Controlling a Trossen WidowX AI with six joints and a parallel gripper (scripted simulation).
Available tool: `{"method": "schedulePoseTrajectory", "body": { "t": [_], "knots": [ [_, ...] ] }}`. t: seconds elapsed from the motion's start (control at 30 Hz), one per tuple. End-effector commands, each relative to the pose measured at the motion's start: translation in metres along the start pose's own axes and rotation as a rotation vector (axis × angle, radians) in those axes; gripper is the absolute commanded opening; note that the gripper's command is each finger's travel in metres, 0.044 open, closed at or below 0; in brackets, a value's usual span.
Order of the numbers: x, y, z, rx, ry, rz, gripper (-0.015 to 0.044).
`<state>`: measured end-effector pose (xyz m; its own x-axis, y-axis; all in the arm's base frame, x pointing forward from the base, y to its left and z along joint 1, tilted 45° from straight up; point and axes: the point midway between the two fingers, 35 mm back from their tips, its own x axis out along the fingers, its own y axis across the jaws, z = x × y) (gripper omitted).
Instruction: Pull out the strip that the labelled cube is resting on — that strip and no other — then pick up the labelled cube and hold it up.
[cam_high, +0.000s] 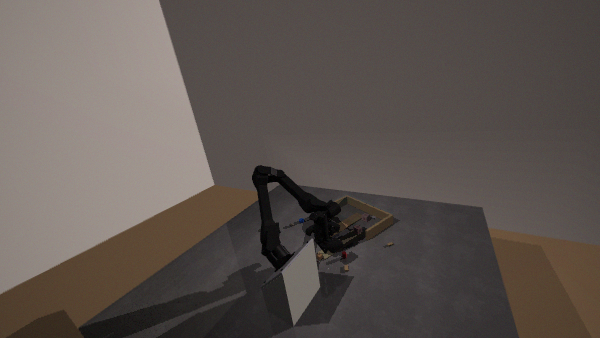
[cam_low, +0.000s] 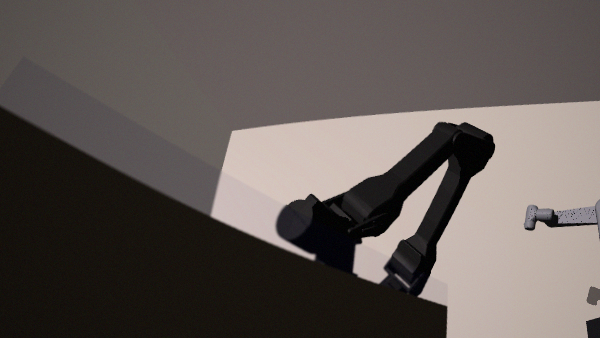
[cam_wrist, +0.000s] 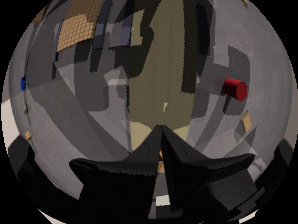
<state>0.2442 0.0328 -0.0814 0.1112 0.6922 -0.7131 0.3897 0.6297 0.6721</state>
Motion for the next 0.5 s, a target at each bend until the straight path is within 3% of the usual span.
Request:
{"method": "schedulePoseTrajectory", "body": {
  "t": [0.0,0.47],
  "knots": [
    [0.004,-0.001,-0.016,0.017,0.031,0.001,0.0000],
    [0.004,0.000,-0.034,0.018,0.032,0.001,0.0000]
  ]
}}
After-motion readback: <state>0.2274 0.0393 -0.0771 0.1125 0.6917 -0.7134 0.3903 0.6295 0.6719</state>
